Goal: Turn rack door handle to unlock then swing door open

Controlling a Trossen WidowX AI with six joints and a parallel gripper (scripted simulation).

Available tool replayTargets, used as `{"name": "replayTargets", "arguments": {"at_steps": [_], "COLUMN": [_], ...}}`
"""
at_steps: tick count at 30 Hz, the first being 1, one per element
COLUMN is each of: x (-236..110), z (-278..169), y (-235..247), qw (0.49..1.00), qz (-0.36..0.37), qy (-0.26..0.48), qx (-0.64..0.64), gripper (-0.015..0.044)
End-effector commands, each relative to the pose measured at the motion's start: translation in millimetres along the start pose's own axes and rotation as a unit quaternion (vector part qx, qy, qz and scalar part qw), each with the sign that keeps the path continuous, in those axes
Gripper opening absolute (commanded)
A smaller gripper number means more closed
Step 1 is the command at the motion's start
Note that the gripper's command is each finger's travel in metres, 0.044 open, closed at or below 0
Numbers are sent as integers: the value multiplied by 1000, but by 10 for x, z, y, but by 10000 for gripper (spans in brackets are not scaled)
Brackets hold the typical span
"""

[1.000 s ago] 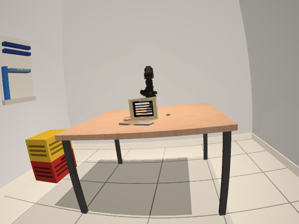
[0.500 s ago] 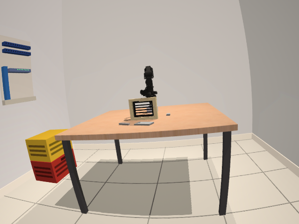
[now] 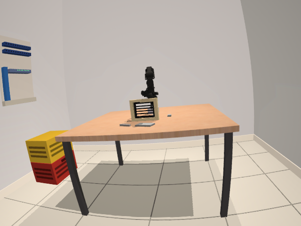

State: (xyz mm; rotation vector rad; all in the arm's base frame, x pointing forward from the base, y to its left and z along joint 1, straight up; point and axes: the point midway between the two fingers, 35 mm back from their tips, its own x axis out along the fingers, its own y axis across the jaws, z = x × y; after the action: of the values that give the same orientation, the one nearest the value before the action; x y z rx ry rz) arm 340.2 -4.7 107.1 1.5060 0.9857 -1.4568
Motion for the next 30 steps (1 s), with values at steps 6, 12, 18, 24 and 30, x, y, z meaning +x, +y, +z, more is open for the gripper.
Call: {"name": "replayTargets", "arguments": {"at_steps": [6, 12, 18, 24, 30], "x": [4, 4, 4, 4, 4], "z": [3, 3, 20, 50, 89], "y": [-1, -1, -27, -74, -130], "qw": [1000, 1000, 999, 995, 987], "qz": [0, 0, 0, -1, -1], "qy": [-1, -1, -1, -1, -1], "qx": [1, 1, -35, -98, -159], "gripper": [43, 11, 11, 11, 11]}}
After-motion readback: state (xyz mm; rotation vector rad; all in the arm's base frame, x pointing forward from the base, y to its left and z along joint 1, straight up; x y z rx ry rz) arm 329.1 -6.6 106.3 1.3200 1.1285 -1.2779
